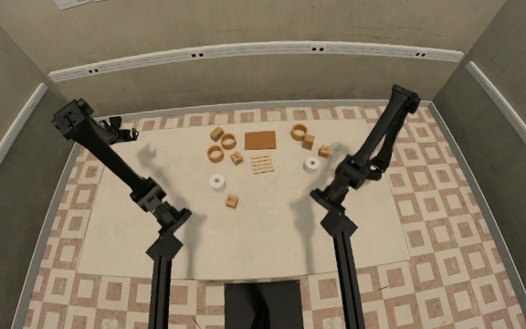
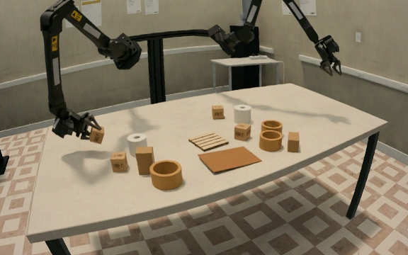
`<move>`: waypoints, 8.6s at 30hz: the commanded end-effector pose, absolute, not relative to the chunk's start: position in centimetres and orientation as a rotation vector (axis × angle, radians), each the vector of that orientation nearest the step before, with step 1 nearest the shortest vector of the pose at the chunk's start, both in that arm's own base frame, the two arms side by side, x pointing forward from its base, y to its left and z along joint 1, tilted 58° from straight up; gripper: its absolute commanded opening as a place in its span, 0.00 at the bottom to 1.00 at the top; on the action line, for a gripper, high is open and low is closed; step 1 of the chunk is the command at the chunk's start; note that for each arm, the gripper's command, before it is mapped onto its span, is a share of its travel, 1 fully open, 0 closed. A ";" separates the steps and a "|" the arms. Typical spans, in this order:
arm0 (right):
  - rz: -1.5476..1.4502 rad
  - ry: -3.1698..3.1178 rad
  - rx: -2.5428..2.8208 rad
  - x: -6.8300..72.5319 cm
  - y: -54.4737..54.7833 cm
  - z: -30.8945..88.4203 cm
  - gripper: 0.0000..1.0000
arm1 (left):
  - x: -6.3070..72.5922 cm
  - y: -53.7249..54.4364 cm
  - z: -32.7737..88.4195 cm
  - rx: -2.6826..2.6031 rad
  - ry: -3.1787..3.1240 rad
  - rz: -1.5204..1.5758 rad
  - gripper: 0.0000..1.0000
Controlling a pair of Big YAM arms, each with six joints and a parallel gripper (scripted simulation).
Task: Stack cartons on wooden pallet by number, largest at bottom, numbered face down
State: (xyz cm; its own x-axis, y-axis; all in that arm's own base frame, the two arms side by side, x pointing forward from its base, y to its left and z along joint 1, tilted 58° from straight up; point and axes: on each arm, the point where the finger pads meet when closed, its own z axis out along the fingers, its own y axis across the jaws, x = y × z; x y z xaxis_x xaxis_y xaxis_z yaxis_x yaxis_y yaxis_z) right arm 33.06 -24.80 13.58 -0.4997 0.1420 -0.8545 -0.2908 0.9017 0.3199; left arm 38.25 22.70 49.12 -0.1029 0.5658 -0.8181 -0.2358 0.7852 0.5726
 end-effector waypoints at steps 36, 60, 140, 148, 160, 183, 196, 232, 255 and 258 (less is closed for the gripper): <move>-0.551 1.605 0.436 34.7 -26.2 14.1 0.50 | 38.5 22.6 50.3 0.292 1.518 0.704 1.00; -0.625 1.557 0.488 34.7 -27.9 13.8 0.50 | 38.5 22.6 50.3 0.292 1.518 0.704 1.00; -0.612 1.565 0.477 34.8 -27.6 12.3 0.79 | 38.5 22.6 50.3 0.292 1.518 0.704 1.00; -0.597 1.547 0.476 31.5 -24.3 13.0 1.00 | 38.5 22.6 50.3 0.292 1.518 0.704 1.00; -0.613 1.577 0.484 31.7 -24.7 12.1 1.00 | 38.5 22.6 50.3 0.292 1.518 0.704 1.00; -0.293 1.673 -0.063 55.4 2.2 17.6 0.79 | 38.5 22.6 50.3 0.292 1.518 0.704 1.00; -0.554 2.042 -0.465 58.3 16.4 -0.1 0.79 | 38.5 22.6 50.3 0.292 1.518 0.704 1.00; -1.006 2.083 -0.786 57.0 21.8 -14.1 0.79 | 38.5 22.6 50.3 0.292 1.518 0.704 1.00; -1.005 2.082 -0.785 59.3 20.4 -15.7 0.79 | 38.5 22.6 50.3 0.292 1.518 0.704 1.00; -1.007 2.083 -0.787 59.4 20.4 -15.7 0.79 | 38.5 22.6 50.3 0.292 1.518 0.704 1.00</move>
State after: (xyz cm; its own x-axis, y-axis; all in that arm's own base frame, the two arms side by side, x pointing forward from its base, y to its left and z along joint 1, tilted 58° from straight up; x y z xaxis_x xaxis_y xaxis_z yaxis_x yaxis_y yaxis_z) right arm 58.69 21.69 -15.00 -0.5721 -0.7513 -0.3290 -0.2185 0.5263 -0.8217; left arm 38.25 22.70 49.12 -0.1029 0.5658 -0.8181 -0.2358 0.7852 0.5726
